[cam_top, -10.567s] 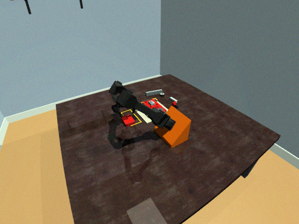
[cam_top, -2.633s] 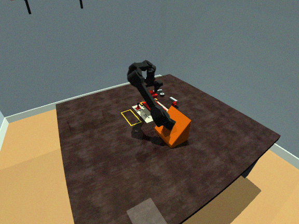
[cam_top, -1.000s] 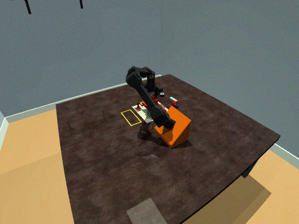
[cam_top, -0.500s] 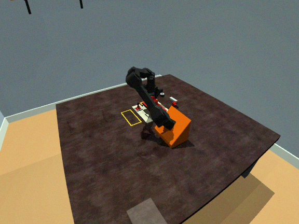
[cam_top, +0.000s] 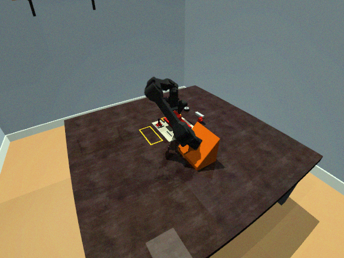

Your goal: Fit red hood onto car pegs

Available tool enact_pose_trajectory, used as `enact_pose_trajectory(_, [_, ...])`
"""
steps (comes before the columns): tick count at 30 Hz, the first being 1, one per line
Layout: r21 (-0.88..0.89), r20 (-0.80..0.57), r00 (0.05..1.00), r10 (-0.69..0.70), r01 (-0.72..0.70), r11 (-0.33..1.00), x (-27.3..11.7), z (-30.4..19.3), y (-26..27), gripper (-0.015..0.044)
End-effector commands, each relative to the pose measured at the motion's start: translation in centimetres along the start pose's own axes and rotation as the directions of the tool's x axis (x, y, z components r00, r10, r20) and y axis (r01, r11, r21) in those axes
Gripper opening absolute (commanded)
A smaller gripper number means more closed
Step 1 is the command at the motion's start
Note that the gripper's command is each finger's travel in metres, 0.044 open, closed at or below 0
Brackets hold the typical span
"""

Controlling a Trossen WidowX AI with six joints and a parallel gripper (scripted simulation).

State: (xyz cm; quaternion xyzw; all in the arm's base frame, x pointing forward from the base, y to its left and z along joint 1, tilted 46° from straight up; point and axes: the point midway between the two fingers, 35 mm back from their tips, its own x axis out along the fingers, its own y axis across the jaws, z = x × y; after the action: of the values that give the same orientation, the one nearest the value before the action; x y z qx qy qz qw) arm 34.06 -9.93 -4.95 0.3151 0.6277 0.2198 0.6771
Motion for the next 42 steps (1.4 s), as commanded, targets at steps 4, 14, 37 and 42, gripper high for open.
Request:
enact_pose_trajectory(4, [-0.001,0.000,1.000,0.001,-0.001,1.000,-0.04,0.07,0.05,0.0000])
enact_pose_trajectory(14, [-0.001,0.000,1.000,0.000,0.000,1.000,-0.49,0.07,0.03,0.0000])
enact_pose_trajectory(37, [0.000,0.002,1.000,0.002,-0.002,1.000,-0.11,-0.01,0.05,0.0000])
enact_pose_trajectory(42, [0.000,0.002,1.000,0.002,-0.002,1.000,0.11,-0.01,0.05,0.0000])
